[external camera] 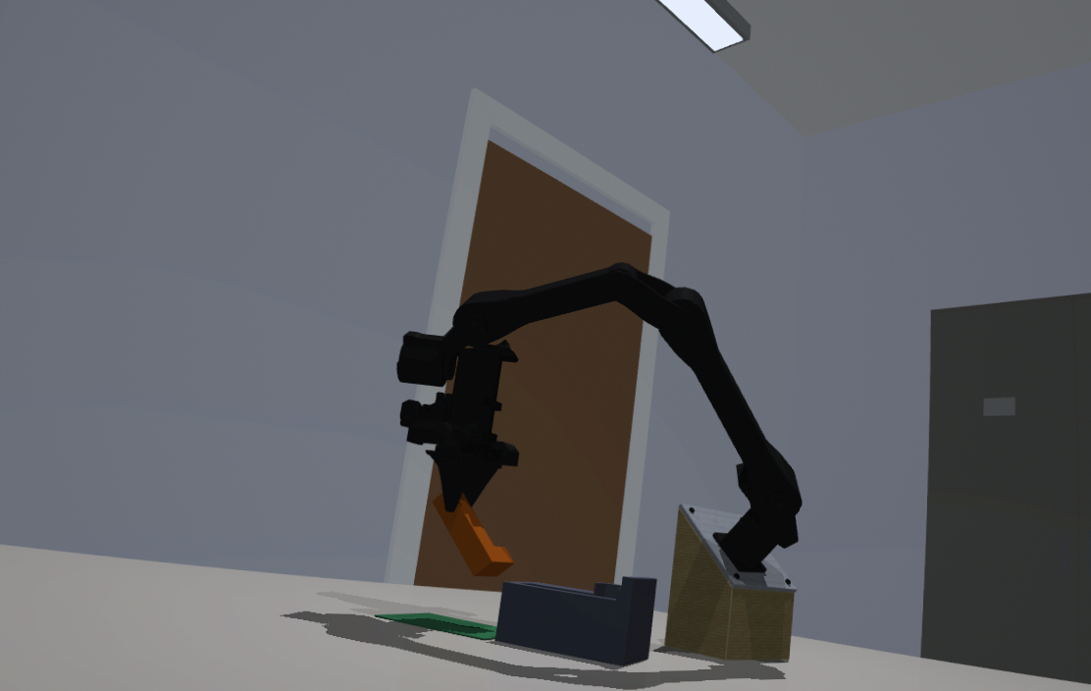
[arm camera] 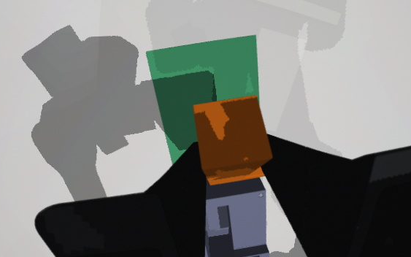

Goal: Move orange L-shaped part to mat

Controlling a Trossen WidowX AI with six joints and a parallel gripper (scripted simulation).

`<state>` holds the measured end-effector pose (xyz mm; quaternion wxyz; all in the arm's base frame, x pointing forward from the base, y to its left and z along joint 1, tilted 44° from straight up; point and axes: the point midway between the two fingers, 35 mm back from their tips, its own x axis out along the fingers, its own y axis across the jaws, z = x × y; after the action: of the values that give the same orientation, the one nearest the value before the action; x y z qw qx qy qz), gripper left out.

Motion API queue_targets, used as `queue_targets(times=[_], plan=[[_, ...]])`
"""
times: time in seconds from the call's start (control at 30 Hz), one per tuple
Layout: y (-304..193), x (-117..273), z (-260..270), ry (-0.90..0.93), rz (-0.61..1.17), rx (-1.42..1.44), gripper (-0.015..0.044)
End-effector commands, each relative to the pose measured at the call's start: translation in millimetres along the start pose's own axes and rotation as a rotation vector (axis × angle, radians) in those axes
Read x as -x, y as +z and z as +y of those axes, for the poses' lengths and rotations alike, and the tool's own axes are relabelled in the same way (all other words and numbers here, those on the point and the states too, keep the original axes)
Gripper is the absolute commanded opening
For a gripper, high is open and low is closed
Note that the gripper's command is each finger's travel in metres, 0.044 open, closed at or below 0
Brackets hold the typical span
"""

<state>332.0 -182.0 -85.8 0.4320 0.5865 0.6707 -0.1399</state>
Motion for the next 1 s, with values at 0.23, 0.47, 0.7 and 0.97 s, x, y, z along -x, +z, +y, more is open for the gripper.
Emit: queue_targets(times=[0.23,0.47,0.7,0.97], plan=[[-0.7,-19.4,0.5,0.005,0.004,-0.003,0.0],[-0.8,-30.7,0.7,0.005,0.005,-0.003,0.0],[-1.0,-42.1,0.8,0.006,0.005,-0.003,0.0],[-1.3,-54.9,0.9,0.006,0.006,-0.003,0.0]])
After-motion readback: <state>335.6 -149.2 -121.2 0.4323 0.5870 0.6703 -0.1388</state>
